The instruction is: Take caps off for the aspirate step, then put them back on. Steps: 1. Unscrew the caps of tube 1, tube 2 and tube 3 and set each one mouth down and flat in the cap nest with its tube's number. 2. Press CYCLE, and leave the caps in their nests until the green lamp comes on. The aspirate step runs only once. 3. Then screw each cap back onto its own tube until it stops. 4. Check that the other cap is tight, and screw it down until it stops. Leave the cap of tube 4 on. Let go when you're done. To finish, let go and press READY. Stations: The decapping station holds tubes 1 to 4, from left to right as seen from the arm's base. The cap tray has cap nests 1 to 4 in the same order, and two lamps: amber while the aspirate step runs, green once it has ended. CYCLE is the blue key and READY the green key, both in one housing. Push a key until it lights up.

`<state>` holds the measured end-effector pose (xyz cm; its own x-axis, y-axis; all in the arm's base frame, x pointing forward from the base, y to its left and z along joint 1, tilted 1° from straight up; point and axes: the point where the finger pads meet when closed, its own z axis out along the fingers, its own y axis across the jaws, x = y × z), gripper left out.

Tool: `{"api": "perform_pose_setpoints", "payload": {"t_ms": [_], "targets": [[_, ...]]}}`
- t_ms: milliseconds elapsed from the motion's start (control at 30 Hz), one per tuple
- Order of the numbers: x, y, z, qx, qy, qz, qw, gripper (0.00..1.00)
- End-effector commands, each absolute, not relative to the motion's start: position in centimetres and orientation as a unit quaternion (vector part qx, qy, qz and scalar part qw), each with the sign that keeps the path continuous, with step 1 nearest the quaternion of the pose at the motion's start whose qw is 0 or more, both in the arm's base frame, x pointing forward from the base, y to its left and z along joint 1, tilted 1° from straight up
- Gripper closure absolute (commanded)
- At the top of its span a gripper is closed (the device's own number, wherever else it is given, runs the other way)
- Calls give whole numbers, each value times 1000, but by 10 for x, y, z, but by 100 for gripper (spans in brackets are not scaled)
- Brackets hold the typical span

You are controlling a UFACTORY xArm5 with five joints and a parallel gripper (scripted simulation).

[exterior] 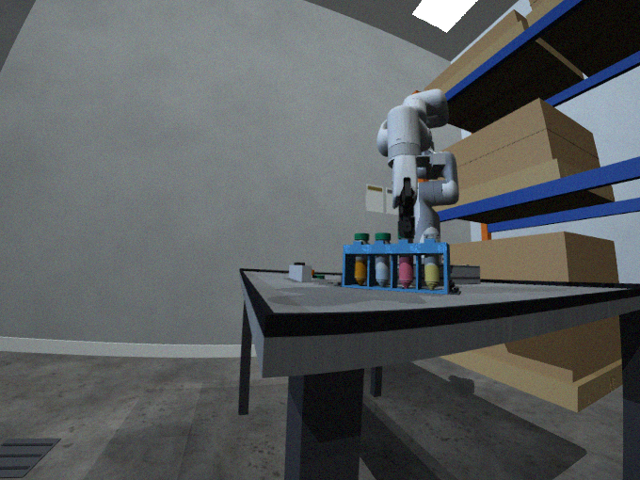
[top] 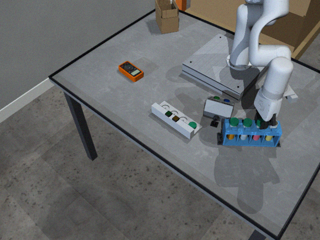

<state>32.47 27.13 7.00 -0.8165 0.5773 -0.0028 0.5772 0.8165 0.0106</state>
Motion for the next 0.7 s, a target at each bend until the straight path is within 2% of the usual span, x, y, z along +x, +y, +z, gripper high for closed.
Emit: {"api": "perform_pose_setpoints", "payload": {"t_ms": [0,667], "targets": [[326,272,71,432,902,9,-2,54],[326,272,71,713,701,8,-5,54]]}}
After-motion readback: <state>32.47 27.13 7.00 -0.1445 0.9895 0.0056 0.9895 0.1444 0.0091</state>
